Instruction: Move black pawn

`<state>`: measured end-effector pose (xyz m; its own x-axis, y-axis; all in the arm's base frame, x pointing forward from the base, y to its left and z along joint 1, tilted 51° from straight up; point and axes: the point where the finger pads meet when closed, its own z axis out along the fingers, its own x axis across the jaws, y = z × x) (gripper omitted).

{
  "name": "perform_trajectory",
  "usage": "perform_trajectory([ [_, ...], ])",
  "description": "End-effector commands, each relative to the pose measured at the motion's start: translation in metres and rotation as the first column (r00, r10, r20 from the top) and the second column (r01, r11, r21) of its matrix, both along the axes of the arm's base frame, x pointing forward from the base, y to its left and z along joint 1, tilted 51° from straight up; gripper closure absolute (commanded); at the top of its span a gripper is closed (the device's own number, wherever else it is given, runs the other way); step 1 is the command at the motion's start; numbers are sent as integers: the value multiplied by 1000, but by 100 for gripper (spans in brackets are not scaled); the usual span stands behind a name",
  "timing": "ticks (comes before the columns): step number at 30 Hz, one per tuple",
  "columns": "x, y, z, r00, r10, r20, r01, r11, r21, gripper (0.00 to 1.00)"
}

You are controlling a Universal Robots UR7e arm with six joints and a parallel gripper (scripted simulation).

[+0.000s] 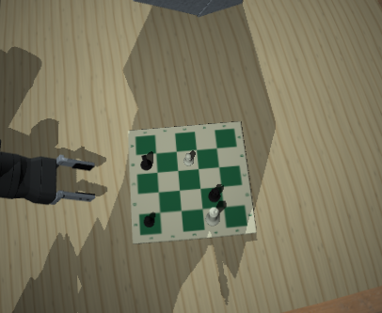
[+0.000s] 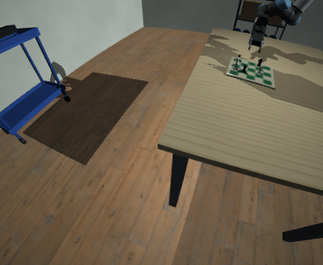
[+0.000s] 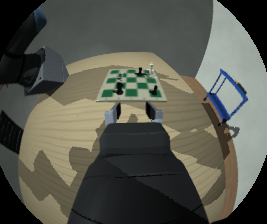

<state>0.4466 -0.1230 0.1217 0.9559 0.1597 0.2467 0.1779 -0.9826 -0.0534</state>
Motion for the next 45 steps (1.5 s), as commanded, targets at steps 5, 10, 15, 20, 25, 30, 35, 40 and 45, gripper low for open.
perform_trajectory([
  [5,-1,1,-1,1000,-1,-1,1,1000,2,0],
  [10,-1,1,-1,1000,-1,-1,1,1000,2,0],
  [15,-3,8,4,1000,-1,-3,1,1000,-2,0],
  [20,-8,23,16,1000,-1,-3,1,1000,-2,0],
  [25,-15,42,32,1000,-1,-3,1,1000,-2,0],
  [30,-20,62,50,1000,-1,0,1,1000,-4,0],
  [35,-22,68,57,1000,-1,2,1,1000,-5,0],
  [40,-22,68,57,1000,-1,2,1,1000,-5,0],
  [45,-21,66,51,1000,6,-3,-6,1000,-11,0],
])
